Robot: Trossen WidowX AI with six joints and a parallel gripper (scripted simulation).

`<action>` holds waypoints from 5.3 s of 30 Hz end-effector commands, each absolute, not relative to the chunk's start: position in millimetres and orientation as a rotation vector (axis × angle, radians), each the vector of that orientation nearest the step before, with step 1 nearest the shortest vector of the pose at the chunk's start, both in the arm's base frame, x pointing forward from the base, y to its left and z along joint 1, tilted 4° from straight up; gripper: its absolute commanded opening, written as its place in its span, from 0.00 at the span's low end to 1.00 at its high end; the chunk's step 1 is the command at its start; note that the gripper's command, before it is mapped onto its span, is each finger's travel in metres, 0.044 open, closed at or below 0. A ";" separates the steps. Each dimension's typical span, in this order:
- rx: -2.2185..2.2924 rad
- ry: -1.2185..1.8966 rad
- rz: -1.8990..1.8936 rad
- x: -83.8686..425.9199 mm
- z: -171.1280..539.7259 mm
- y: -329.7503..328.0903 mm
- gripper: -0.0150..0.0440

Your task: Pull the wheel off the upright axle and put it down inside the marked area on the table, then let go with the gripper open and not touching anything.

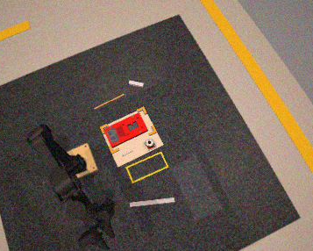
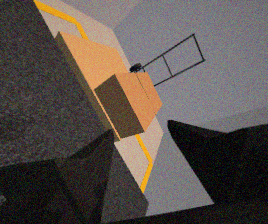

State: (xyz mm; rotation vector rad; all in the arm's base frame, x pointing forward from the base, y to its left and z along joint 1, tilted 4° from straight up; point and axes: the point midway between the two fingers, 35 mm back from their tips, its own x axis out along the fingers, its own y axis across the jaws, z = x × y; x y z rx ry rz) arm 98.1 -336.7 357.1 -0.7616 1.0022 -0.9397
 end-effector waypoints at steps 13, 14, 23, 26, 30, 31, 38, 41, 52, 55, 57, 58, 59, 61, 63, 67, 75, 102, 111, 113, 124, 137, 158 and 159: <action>-0.487 0.972 -0.457 254.3 273.3 -283.7 0.76; -0.468 0.977 -0.437 261.0 269.0 -278.7 0.76; -0.242 1.119 -0.197 336.6 210.4 -191.6 0.76; -0.184 1.193 -0.132 354.0 190.9 -154.6 0.76; -0.135 1.298 -0.069 369.3 166.7 -99.5 0.76; -0.126 1.328 -0.056 371.5 160.8 -85.7 0.76; -0.092 1.539 -0.006 371.5 126.2 -5.1 0.76; -0.092 1.544 -0.005 371.2 125.3 -3.1 0.76; -0.093 1.545 -0.006 365.9 118.8 -9.0 0.76; -0.093 1.545 -0.006 367.5 103.3 -10.0 0.76; -0.093 1.545 -0.006 368.2 89.3 -11.0 0.76; -0.093 1.545 -0.006 368.2 83.2 -11.4 0.76; -0.093 1.545 -0.006 367.7 77.2 -11.8 0.76; -0.093 1.545 -0.006 366.5 65.3 -12.9 0.76; -0.093 1.545 -0.006 365.3 54.7 -14.2 0.76; -0.093 1.545 -0.006 364.9 51.0 -14.8 0.76; -0.087 1.547 -0.002 364.4 54.1 -13.0 0.60; -0.088 1.547 -0.003 364.7 60.1 -12.7 0.25; -0.088 1.547 -0.003 364.7 63.1 -12.5 0.25; -0.088 1.547 -0.003 364.7 63.7 -12.5 0.25; -0.089 1.547 -0.004 364.8 67.4 -12.3 0.25; -0.090 1.546 -0.004 364.7 71.6 -12.1 0.25; -0.091 1.546 -0.005 364.6 78.6 -11.7 0.25; -0.089 1.554 -0.004 366.1 66.1 -13.2 0.30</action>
